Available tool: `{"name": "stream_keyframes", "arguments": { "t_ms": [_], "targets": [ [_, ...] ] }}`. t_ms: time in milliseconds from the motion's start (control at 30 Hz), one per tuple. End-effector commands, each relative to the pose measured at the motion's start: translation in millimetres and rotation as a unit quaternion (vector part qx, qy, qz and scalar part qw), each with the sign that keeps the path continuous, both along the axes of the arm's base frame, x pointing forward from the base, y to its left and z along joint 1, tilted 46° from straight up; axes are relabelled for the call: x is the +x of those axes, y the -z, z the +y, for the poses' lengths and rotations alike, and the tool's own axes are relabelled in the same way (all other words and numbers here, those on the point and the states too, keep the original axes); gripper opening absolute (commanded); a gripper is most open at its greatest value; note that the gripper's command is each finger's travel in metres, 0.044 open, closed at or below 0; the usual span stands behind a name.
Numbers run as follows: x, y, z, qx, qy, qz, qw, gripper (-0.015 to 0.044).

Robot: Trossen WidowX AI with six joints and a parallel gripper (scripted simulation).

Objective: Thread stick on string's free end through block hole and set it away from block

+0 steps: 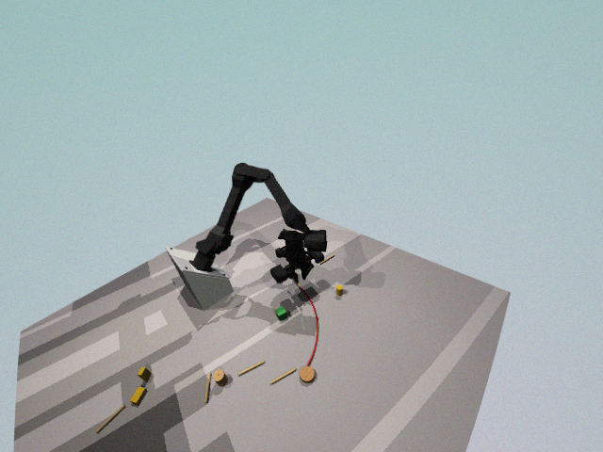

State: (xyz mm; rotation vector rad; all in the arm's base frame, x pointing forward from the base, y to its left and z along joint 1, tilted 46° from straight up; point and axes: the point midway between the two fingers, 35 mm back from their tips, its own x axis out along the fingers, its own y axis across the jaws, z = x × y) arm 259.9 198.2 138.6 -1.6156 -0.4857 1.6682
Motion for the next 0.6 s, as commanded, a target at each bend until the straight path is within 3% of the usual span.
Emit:
{"name": "stream_keyframes", "arguments": {
  "t_ms": [0, 567],
  "targets": [
    [1, 6, 4, -0.002, 0.003, 0.003, 1.0, 0.0123],
    [1, 24, 24, 0.0, 0.003, 0.003, 1.0, 0.0123]
  ]
}}
